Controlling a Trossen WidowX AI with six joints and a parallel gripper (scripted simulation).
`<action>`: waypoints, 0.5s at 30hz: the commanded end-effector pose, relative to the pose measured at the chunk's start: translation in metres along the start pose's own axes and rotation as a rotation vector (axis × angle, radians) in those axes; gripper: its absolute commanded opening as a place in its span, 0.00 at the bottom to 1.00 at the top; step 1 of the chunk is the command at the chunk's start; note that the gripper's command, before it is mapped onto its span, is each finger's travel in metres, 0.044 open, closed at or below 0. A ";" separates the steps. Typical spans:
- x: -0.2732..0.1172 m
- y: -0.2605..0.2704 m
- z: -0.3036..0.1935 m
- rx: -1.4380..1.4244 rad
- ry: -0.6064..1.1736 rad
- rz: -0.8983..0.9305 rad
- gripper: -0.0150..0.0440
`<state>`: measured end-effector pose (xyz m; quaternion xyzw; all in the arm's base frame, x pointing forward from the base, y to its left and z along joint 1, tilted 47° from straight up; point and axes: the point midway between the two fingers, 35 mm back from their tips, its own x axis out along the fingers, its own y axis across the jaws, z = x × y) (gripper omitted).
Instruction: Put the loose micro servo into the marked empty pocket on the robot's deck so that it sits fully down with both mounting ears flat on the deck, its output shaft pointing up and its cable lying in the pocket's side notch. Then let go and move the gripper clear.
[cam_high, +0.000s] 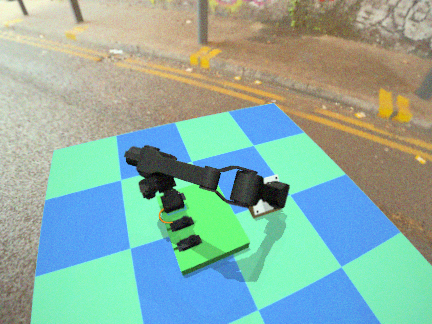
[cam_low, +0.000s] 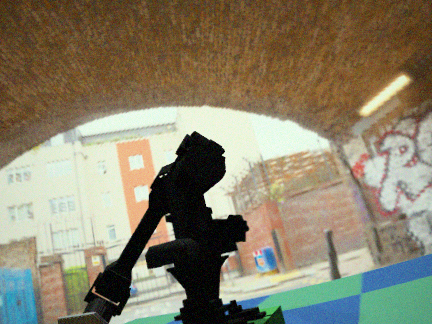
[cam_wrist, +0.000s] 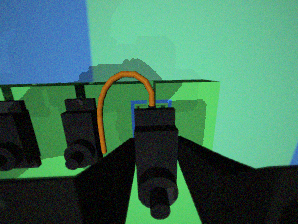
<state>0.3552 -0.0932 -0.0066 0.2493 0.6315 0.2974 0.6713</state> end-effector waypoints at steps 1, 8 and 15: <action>0.001 0.000 0.000 0.007 -0.006 0.003 0.25; 0.008 0.000 0.000 0.006 -0.006 0.003 0.25; 0.016 0.000 0.000 0.006 -0.006 0.003 0.25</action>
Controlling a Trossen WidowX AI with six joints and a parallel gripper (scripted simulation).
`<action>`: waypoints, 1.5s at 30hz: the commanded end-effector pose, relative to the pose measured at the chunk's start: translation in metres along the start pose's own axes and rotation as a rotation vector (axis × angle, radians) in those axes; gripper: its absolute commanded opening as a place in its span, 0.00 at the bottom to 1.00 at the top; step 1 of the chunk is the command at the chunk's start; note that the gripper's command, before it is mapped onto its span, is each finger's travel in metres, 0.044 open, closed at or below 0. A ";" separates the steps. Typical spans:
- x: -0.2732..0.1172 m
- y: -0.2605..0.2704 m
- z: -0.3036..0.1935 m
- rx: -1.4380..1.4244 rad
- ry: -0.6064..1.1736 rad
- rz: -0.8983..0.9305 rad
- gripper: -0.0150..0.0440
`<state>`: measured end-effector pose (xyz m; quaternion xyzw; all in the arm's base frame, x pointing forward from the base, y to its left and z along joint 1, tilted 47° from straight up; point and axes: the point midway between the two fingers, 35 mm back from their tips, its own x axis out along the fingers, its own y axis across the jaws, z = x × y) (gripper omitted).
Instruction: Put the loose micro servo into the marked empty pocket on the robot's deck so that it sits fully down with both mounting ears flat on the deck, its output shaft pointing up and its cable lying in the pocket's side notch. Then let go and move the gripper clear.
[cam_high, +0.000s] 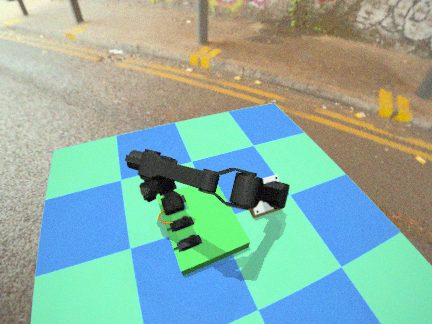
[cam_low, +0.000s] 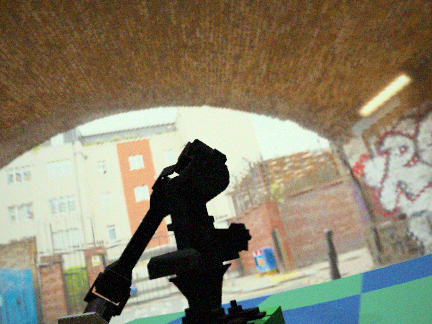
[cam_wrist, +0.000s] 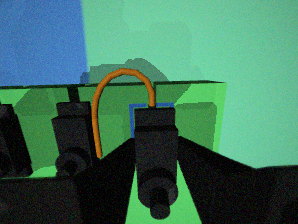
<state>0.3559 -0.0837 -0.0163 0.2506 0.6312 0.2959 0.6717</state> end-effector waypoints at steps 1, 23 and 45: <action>0.004 0.001 0.000 0.003 -0.003 0.004 0.25; 0.026 0.001 0.000 0.003 -0.004 0.005 0.25; 0.003 0.002 -0.002 0.003 -0.003 0.004 0.57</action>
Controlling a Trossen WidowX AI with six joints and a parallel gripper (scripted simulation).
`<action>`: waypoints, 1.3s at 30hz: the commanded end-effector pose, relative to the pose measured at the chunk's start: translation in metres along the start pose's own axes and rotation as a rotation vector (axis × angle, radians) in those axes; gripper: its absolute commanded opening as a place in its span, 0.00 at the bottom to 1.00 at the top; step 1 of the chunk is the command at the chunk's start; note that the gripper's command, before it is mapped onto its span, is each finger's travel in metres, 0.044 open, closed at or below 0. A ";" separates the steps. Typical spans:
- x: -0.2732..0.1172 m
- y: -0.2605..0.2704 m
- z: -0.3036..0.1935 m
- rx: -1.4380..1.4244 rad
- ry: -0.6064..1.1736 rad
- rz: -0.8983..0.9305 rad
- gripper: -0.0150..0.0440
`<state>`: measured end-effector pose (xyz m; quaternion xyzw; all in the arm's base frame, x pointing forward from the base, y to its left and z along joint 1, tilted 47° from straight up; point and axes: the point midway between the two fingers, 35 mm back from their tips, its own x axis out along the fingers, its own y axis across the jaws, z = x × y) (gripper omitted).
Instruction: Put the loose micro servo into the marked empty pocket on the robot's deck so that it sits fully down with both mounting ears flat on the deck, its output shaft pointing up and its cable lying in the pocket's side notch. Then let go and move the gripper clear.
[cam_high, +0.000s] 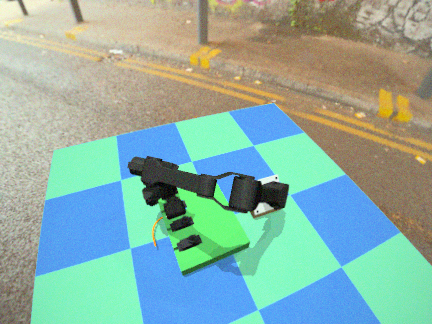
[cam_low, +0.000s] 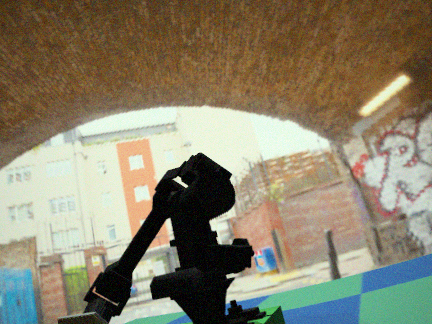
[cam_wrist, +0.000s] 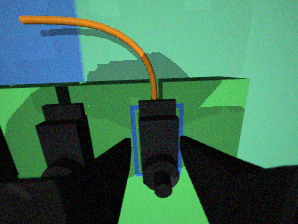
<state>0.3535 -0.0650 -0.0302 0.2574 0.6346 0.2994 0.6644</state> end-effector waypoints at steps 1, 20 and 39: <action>-0.023 0.000 -0.001 -0.007 -0.015 -0.012 0.57; -0.086 -0.004 -0.109 -0.002 -0.009 -0.015 1.00; -0.139 -0.003 -0.112 0.011 -0.027 -0.022 1.00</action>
